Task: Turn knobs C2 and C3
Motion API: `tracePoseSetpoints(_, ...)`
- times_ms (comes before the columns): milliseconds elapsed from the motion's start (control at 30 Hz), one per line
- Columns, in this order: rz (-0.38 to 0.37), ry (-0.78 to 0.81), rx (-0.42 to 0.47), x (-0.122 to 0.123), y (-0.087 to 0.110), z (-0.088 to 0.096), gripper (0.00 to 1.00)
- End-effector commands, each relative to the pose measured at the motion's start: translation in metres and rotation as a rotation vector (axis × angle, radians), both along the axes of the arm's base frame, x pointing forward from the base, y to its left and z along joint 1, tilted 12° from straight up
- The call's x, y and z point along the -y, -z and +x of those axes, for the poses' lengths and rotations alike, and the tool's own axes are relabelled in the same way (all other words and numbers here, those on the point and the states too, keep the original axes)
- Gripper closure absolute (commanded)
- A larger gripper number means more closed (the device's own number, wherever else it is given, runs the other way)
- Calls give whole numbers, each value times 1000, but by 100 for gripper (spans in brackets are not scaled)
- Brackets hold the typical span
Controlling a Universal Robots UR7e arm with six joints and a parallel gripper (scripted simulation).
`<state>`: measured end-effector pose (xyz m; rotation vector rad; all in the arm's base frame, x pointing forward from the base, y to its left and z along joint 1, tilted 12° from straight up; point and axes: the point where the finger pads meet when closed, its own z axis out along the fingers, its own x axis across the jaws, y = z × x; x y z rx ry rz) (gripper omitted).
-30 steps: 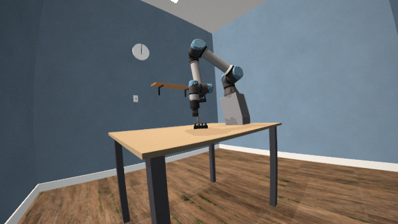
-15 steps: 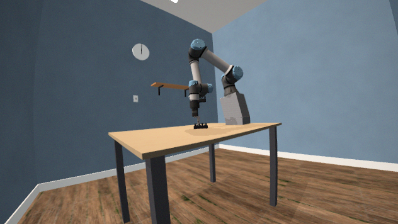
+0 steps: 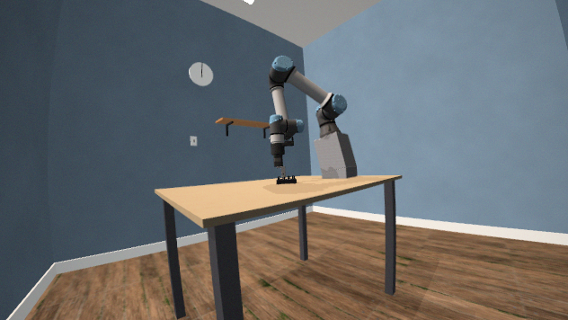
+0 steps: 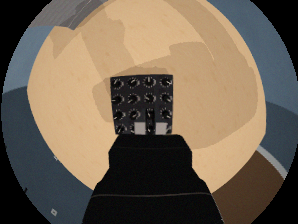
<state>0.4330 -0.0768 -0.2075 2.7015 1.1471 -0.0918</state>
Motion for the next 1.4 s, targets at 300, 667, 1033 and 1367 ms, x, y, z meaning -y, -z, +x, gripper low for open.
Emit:
tracePoseSetpoints(300, -1, 1, 1, 0, 0, 0, 54)
tracePoseSetpoints(667, -1, 1, 1, 0, 0, 0, 54)
tracePoseSetpoints(1033, -1, 1, 1, 0, -1, 0, 54)
tracePoseSetpoints(1367, -1, 1, 1, -4, -19, 0, 54)
